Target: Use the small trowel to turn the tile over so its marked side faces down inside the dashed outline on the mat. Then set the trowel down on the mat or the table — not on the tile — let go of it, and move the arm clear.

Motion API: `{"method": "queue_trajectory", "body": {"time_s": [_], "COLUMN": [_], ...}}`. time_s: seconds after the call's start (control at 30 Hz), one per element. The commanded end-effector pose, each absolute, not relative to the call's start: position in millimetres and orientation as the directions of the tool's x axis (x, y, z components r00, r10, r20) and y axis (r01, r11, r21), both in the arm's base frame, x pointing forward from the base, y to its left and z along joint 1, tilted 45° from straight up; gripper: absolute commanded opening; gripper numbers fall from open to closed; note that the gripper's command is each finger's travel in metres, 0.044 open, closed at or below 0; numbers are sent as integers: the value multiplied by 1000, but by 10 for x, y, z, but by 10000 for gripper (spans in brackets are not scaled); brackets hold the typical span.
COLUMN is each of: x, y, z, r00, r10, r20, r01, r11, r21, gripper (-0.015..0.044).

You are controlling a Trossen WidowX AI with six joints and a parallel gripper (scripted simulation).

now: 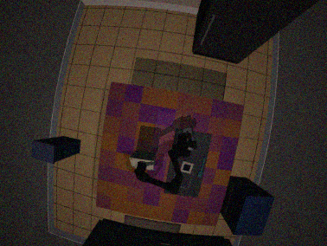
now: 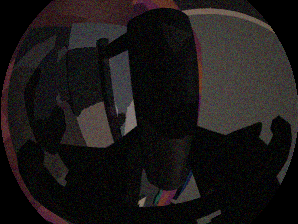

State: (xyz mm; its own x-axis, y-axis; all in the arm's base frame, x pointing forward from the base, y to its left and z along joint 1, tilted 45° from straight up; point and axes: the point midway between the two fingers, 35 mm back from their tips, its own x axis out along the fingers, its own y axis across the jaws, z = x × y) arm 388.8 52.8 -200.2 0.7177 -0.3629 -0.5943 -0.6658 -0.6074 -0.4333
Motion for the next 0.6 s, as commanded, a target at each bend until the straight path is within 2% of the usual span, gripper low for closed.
{"method": "queue_trajectory", "body": {"time_s": [0.0,0.57], "x": [3890,3921], "y": [555,957], "z": [-1993,-1571], "r00": [717,718], "r10": [-359,-361], "r20": [-597,-595], "r01": [-665,-666], "r11": [-609,-606], "r21": [-432,-435], "gripper": [0,0]}}
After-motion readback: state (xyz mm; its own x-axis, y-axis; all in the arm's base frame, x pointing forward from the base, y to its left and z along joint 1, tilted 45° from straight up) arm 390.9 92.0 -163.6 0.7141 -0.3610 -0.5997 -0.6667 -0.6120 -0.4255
